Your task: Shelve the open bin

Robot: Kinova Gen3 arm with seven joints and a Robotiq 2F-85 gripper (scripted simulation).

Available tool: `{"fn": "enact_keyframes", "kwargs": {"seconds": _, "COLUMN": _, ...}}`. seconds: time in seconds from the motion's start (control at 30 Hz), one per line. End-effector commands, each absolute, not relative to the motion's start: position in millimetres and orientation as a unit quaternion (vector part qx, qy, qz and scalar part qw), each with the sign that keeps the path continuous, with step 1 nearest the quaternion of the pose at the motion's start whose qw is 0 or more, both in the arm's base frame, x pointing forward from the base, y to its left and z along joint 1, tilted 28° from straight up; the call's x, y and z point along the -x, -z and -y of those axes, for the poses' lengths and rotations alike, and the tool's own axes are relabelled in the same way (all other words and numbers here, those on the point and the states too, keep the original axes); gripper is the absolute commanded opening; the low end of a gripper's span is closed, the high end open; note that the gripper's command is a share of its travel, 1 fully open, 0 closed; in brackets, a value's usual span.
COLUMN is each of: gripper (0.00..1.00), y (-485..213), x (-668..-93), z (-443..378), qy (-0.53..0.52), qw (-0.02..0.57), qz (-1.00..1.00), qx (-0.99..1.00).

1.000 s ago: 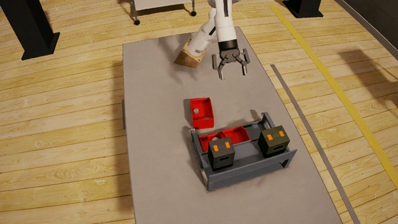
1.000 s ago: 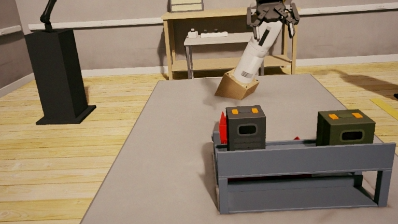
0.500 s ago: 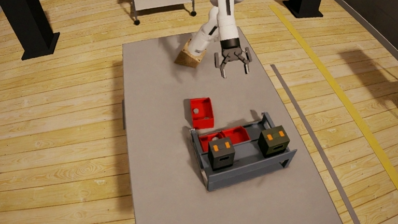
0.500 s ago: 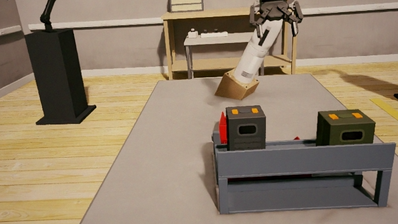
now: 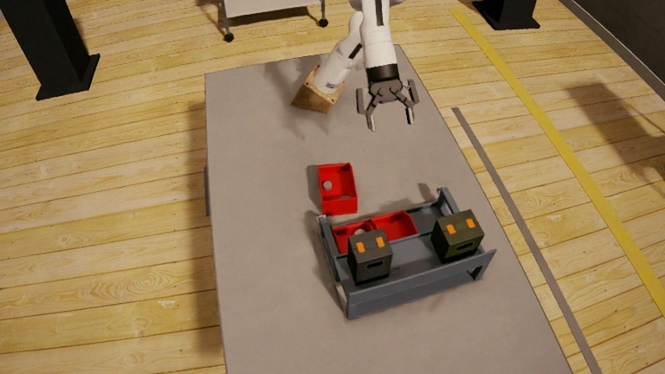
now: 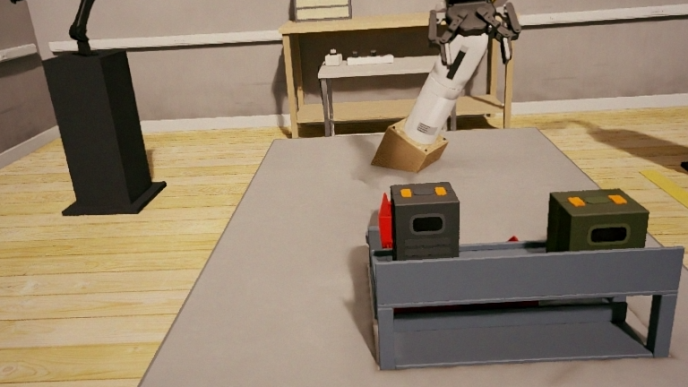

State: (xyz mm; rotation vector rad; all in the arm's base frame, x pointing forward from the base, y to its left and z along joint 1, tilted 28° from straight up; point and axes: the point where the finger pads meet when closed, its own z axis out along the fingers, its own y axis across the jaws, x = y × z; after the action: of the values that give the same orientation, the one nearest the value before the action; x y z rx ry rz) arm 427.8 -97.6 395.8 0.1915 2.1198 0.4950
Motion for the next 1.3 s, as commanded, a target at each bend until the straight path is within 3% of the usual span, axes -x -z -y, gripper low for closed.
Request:
{"fn": "enact_keyframes", "kwargs": {"seconds": 0.0, "gripper": 1.0, "y": -394.7, "x": -428.1, "z": 101.1, "qy": -0.201, "qw": 0.461, "qz": -0.861, "qx": -0.078}}
{"fn": "enact_keyframes", "kwargs": {"seconds": 1.27, "gripper": 1.0, "y": -393.1, "x": -428.3, "z": 104.5, "qy": -0.201, "qw": 0.461, "qz": -0.861, "qx": -0.078}}
